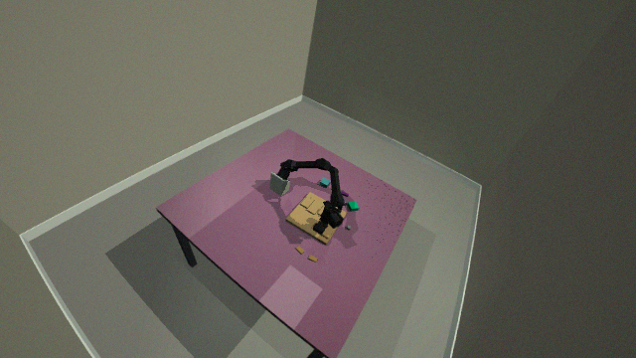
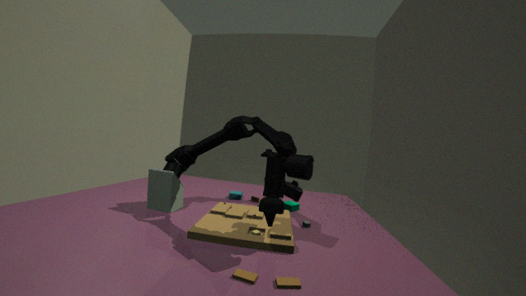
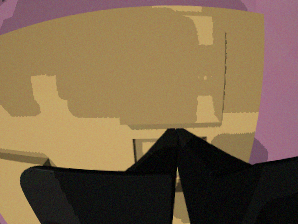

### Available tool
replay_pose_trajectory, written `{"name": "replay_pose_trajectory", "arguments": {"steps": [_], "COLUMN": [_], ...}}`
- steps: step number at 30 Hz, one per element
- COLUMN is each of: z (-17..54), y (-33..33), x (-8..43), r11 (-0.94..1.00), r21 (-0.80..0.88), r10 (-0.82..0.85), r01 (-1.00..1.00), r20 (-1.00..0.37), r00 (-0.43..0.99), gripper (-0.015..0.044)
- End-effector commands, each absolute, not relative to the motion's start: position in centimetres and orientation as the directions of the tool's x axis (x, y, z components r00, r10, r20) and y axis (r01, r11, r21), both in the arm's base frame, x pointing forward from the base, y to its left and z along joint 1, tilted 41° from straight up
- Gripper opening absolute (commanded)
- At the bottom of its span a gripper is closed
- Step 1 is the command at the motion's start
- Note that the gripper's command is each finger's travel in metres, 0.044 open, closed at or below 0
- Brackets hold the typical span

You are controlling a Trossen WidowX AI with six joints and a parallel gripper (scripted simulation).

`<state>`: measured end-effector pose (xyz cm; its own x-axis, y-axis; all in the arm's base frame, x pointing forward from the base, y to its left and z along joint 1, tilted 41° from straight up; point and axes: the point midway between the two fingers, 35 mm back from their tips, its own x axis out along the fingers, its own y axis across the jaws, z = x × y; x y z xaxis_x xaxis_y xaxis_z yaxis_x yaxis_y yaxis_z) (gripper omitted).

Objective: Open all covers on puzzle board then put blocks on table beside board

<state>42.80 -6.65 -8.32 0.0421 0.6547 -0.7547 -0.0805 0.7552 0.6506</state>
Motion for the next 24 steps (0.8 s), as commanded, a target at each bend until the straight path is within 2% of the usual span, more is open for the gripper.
{"name": "replay_pose_trajectory", "arguments": {"steps": [1, 19, 24], "z": [-7.7, -5.9, -5.0], "y": [-7.2, -8.7, -7.3], "x": [43.0, 43.1, 42.2], "r11": [0.758, 0.758, 0.751], "r21": [0.647, 0.646, 0.656], "r10": [0.652, 0.651, 0.655], "r01": [-0.086, -0.086, 0.068], "r20": [-0.757, -0.757, -0.754], "r00": [0.049, 0.049, 0.042], "gripper": [0.0, 0.0, 0.0]}}
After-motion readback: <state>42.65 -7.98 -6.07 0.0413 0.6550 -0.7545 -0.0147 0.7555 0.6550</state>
